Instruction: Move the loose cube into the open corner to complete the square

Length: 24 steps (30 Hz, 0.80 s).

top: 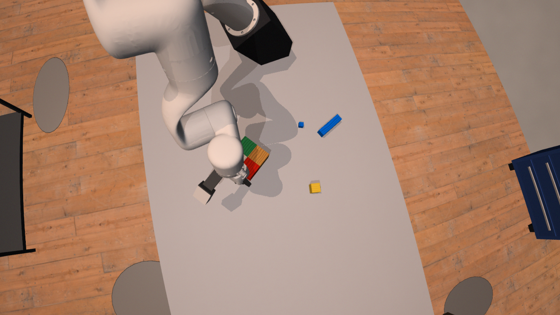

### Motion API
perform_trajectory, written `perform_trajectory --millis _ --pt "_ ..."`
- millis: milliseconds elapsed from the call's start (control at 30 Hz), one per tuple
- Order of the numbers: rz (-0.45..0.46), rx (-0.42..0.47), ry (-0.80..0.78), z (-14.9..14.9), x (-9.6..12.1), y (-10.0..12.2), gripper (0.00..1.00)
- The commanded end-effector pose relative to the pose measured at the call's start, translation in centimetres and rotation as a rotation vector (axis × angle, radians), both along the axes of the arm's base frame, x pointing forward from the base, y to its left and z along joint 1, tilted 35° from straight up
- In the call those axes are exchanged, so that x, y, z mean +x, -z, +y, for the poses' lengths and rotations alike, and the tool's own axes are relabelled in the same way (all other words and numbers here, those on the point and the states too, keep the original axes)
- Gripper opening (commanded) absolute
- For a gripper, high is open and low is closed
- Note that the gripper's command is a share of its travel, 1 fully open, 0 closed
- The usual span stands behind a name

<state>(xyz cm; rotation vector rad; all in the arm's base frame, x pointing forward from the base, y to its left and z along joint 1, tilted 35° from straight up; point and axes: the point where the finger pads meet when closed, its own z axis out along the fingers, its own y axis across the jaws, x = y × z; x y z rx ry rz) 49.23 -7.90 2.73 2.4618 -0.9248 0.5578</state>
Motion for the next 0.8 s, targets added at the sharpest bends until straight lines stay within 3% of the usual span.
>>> perform_trajectory --millis 0,767 --pt "-0.003 0.001 -0.003 -0.4 0.4 0.7 0.48" --pt "-0.003 0.001 -0.003 -2.2 1.2 3.5 0.48"
